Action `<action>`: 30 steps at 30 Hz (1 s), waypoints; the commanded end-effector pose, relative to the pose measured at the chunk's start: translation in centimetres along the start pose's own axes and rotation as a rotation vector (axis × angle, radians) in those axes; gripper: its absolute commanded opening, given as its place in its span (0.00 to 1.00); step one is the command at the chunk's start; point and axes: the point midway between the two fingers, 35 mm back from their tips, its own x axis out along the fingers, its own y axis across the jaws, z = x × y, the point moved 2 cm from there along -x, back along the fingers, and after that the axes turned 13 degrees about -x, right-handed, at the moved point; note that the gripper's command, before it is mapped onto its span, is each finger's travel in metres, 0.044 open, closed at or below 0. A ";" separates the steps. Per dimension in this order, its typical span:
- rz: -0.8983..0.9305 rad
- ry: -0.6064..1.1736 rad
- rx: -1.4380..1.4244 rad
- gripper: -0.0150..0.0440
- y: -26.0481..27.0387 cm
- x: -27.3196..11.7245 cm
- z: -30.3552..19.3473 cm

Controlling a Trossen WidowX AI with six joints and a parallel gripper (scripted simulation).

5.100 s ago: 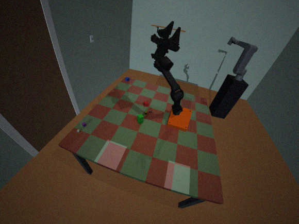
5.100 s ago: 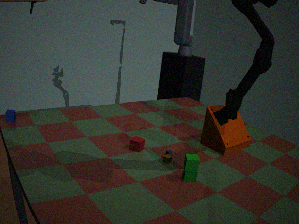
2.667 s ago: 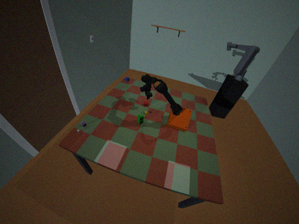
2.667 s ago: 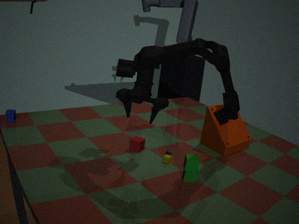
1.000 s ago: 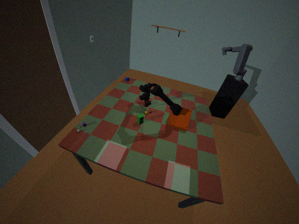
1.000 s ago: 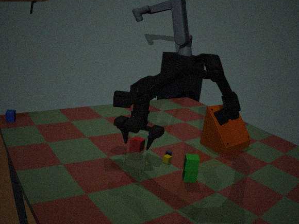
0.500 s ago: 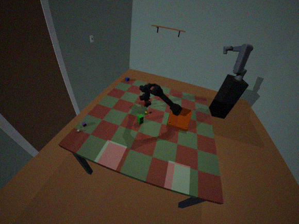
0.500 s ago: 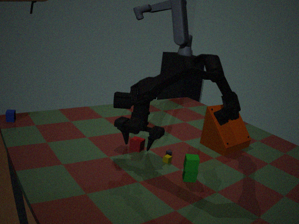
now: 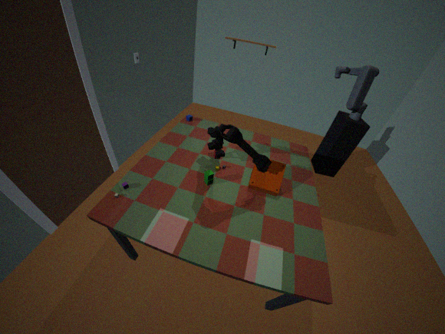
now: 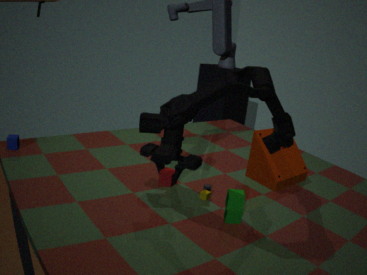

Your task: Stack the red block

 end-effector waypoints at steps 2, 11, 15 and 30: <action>0.002 -0.003 0.004 0.40 0.0 -0.4 0.0; 0.000 -0.001 0.004 0.25 -0.1 -4.9 0.0; -0.001 0.000 0.004 0.25 -0.1 -7.1 -0.1; -0.003 -0.003 0.010 0.25 -0.1 -11.5 -0.1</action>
